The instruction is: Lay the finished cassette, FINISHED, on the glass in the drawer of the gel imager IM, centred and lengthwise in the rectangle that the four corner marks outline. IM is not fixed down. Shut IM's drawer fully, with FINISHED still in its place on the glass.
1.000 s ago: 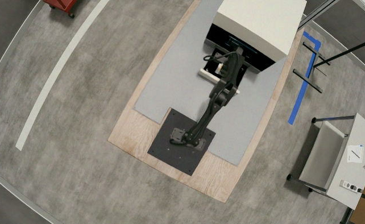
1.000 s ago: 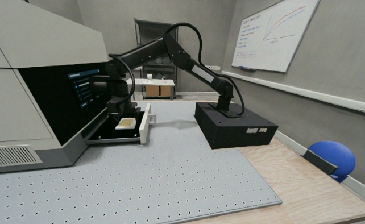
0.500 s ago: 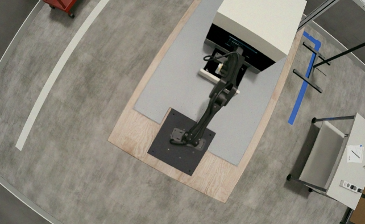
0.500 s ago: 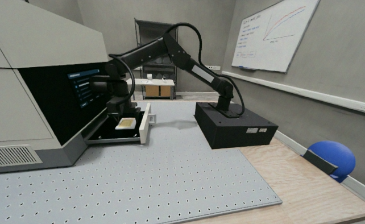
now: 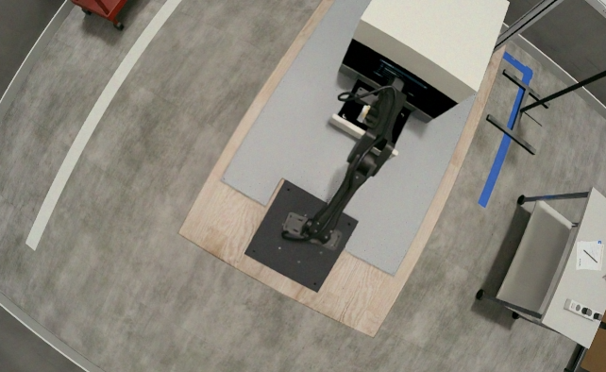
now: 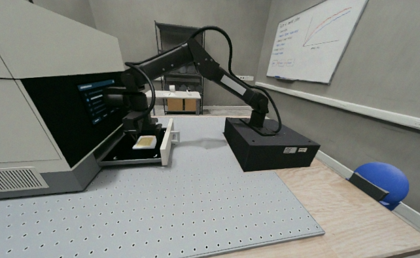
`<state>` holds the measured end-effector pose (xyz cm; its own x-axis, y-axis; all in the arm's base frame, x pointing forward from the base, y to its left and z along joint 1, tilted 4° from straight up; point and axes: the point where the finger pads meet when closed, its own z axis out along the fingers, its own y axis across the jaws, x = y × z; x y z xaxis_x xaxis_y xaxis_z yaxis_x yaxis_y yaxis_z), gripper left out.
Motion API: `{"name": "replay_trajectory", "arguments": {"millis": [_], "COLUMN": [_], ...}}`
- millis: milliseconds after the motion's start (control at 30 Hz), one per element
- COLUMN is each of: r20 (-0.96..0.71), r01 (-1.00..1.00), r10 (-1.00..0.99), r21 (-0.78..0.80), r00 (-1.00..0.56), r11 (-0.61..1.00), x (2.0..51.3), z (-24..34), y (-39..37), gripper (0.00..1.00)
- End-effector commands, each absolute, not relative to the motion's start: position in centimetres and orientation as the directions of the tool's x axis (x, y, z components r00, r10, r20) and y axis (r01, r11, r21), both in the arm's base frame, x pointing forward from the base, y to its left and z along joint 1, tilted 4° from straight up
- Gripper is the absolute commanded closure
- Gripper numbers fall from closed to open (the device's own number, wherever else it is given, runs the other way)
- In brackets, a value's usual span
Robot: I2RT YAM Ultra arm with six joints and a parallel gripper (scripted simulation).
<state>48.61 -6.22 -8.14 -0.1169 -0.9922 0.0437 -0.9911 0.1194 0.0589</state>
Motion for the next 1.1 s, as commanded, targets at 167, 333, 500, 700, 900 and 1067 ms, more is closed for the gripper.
{"name": "replay_trajectory", "arguments": {"millis": [167, 333, 500, 700, 900, 1067], "r20": [0.030, 0.030, 0.030, 0.030, 0.039, 0.039], "r01": [-0.992, -0.993, -0.992, -0.992, -0.993, -0.993], "r10": [-0.992, -0.993, -0.993, -0.993, -0.993, -0.993], "r21": [0.032, 0.031, 0.046, 0.049, 0.032, 0.032], "r00": [-0.120, -0.116, -0.114, -0.114, -0.115, -0.115], "r11": [0.121, 0.117, 0.115, 0.115, 0.116, 0.116], "x": [49.01, 49.05, 48.61, 48.48, 49.11, 49.12], "z": [-5.95, -5.92, -6.26, -6.39, -6.78, -6.82], "y": [-6.50, -6.25, -6.10, -6.06, -6.15, -6.14], "gripper": [0.09, 0.09, 0.09, 0.09, 0.09, 0.09]}}
